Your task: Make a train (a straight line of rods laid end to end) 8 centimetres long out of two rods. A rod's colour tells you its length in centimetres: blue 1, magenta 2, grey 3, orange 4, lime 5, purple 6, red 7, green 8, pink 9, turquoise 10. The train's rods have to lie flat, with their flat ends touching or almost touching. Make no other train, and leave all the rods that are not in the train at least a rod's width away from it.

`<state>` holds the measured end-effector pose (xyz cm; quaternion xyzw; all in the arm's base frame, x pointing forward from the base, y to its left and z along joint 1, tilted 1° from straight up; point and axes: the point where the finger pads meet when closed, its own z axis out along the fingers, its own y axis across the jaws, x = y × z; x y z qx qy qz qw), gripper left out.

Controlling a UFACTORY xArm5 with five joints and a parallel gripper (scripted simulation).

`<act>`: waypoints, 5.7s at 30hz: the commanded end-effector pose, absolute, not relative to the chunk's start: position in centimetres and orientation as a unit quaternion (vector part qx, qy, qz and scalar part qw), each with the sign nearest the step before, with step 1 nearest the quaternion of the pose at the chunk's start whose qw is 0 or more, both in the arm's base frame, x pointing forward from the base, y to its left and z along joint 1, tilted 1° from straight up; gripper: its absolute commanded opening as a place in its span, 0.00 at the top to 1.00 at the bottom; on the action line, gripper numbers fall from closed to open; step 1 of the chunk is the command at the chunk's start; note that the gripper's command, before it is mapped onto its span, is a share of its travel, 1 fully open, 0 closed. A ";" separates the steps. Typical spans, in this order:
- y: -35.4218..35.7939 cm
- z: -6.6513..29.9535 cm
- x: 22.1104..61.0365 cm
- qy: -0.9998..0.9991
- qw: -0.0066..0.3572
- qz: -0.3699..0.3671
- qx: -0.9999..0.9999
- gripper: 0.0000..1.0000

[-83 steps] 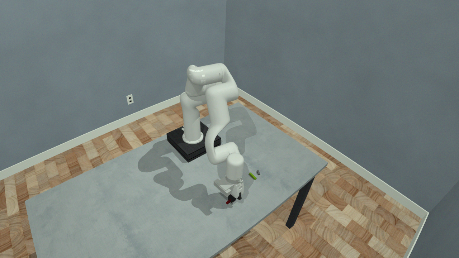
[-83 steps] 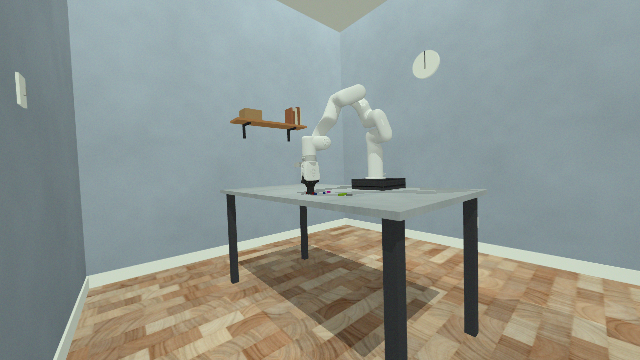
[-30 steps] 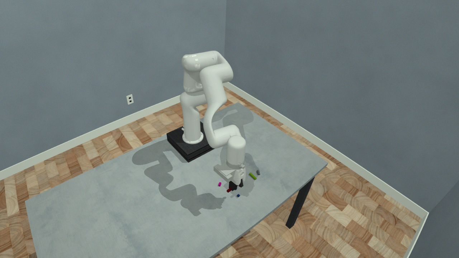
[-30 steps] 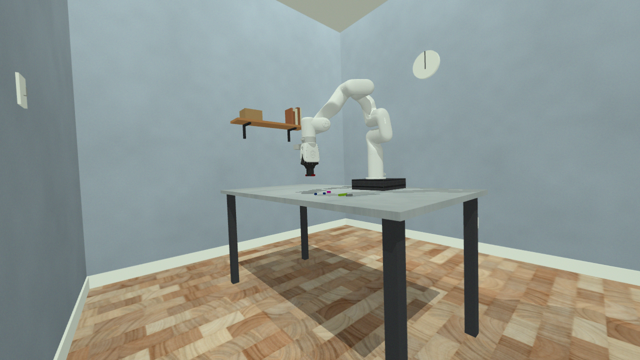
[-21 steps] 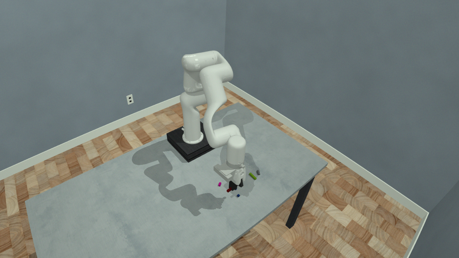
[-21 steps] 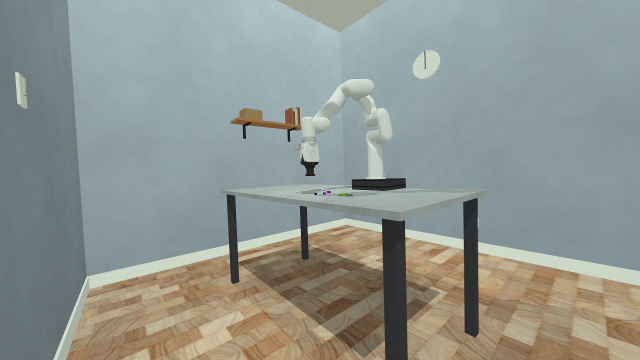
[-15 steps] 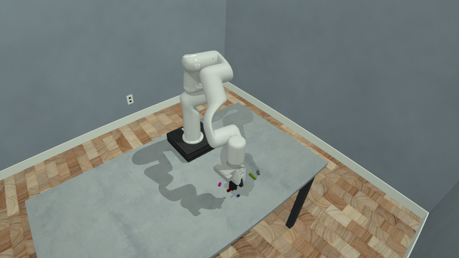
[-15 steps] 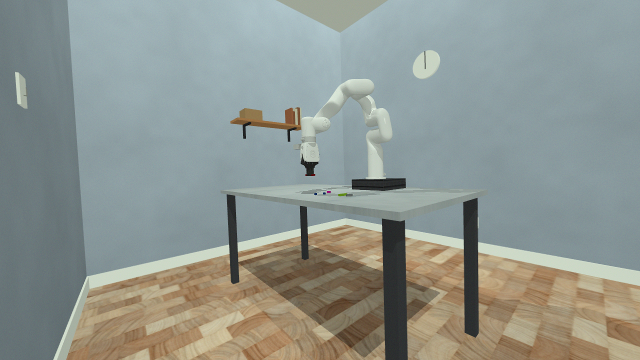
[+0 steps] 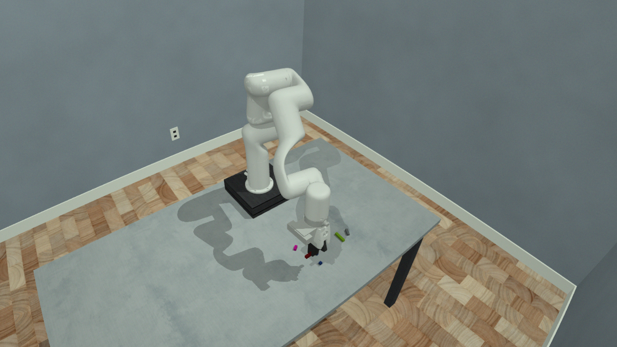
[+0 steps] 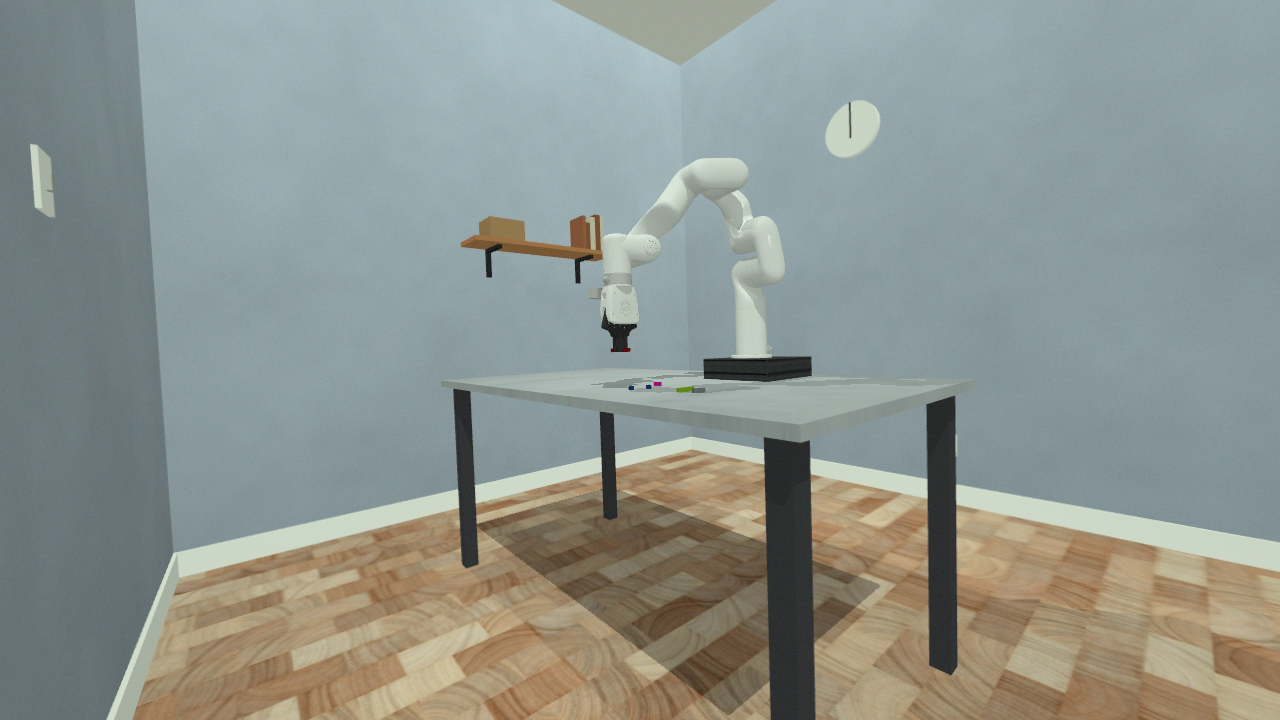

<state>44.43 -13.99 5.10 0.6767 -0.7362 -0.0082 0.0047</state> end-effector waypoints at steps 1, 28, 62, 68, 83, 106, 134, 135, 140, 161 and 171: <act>-14.0 5.1 44.6 -0.736 0.004 -0.007 0.677 0.96; -14.0 -3.1 44.6 -0.736 0.004 -0.007 0.677 0.96; -14.0 -3.4 44.6 -0.736 0.004 -0.007 0.677 0.96; -14.0 -3.4 44.6 -0.736 0.004 -0.007 0.677 0.96; -14.0 -3.4 44.6 -0.736 0.004 -0.007 0.677 0.96; -14.0 -3.4 44.6 -0.736 0.004 -0.007 0.677 0.96; -14.0 -3.4 44.6 -0.736 0.004 -0.007 0.677 0.96; -14.0 -3.4 44.6 -0.736 0.004 -0.007 0.677 0.96; -14.0 -3.4 44.6 -0.736 0.004 -0.007 0.677 0.96; -14.0 -3.4 44.6 -0.736 0.004 -0.007 0.677 0.96; -14.0 -3.4 44.6 -0.736 0.004 -0.007 0.677 0.96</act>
